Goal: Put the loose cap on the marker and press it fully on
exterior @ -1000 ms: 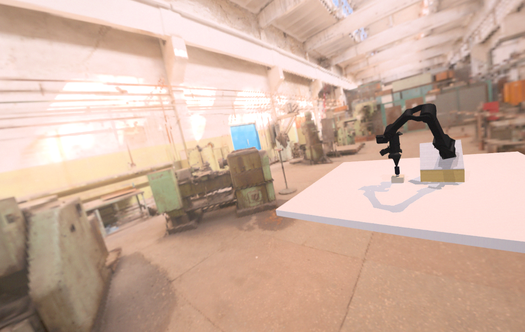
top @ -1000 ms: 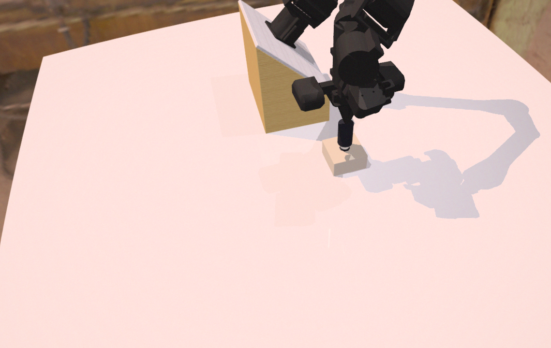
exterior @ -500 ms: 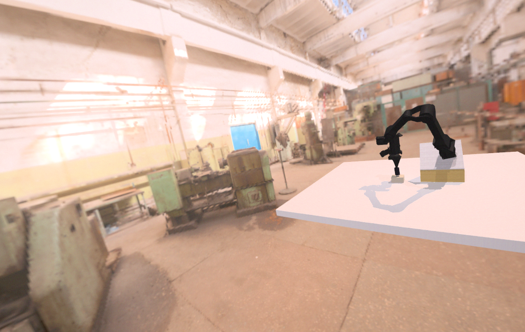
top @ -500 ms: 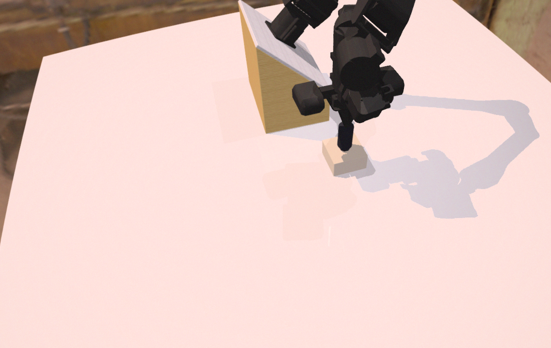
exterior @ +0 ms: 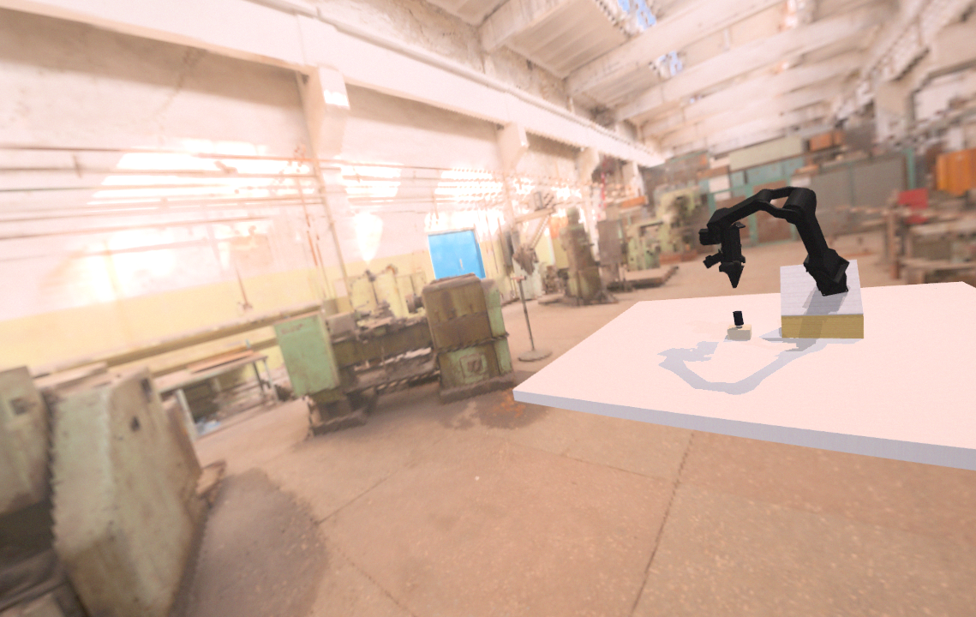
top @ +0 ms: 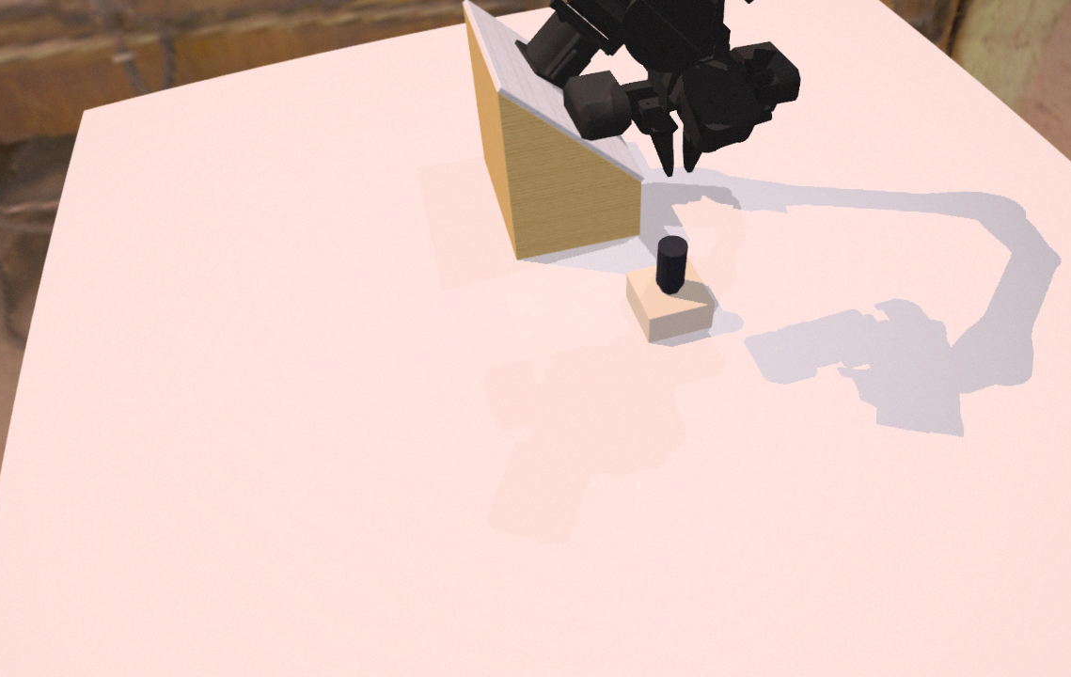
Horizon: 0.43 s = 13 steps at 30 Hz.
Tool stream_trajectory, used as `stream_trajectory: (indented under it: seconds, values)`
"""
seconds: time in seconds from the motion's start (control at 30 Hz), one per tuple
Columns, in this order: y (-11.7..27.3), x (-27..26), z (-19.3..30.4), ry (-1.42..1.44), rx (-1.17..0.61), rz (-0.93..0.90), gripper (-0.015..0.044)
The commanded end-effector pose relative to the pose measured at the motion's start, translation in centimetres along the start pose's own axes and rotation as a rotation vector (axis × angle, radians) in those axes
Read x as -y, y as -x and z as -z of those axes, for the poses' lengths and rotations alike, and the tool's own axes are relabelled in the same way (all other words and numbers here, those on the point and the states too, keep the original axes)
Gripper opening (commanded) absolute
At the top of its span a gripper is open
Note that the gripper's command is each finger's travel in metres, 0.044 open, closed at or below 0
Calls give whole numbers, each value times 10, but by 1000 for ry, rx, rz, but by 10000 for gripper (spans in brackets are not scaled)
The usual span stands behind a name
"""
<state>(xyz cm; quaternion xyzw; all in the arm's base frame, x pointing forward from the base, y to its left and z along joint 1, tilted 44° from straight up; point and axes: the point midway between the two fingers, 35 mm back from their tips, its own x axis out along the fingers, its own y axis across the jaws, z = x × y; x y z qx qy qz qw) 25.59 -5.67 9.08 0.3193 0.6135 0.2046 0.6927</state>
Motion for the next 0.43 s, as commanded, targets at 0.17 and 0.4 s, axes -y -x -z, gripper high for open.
stream_trajectory:
  seconds: [0.17, 0.4]
  values:
    - [3, 0, 0, 5, 1, 4, 289]
    - [3, 0, 0, 5, 1, 4, 440]
